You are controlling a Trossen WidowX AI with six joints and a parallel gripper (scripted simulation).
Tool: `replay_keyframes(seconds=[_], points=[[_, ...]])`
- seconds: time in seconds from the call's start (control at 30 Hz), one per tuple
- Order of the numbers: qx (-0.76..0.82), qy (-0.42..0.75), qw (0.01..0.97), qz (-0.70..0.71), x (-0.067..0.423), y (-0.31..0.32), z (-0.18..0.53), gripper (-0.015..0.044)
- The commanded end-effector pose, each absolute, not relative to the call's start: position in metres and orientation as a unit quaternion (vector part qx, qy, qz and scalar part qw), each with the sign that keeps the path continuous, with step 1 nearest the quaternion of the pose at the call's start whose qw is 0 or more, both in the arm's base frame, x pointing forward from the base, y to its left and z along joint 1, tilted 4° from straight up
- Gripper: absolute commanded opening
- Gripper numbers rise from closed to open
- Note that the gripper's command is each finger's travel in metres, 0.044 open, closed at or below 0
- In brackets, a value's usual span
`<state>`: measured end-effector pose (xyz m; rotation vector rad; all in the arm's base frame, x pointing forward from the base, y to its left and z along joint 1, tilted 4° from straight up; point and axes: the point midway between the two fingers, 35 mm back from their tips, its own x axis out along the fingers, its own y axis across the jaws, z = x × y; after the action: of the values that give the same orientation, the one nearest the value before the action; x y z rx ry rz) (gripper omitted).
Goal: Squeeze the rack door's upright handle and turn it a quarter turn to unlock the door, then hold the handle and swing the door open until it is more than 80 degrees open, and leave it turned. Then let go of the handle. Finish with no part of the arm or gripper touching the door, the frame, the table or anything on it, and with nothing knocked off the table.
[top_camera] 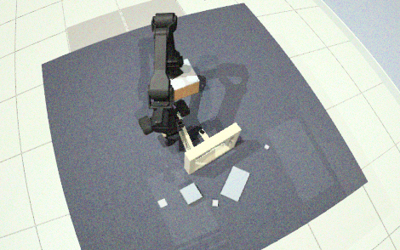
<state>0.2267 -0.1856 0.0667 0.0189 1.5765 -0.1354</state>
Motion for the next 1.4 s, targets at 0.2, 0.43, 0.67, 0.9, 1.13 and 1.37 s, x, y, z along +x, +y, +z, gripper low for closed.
replay_keyframes(seconds=[0.2,0.43,0.67,0.9,1.13,1.37], points=[[-0.047,0.712,0.701,-0.003,0.231,-0.205,0.069,0.0012],[-0.071,0.711,0.699,0.021,0.232,-0.215,0.069,0.0012],[-0.071,0.711,0.699,0.021,0.232,-0.215,0.069,0.0012],[-0.071,0.711,0.699,0.021,0.232,-0.215,0.069,0.0091],[-0.071,0.711,0.699,0.021,0.232,-0.215,0.069,0.0275],[-0.071,0.711,0.699,0.021,0.233,-0.215,0.076,0.0284]])
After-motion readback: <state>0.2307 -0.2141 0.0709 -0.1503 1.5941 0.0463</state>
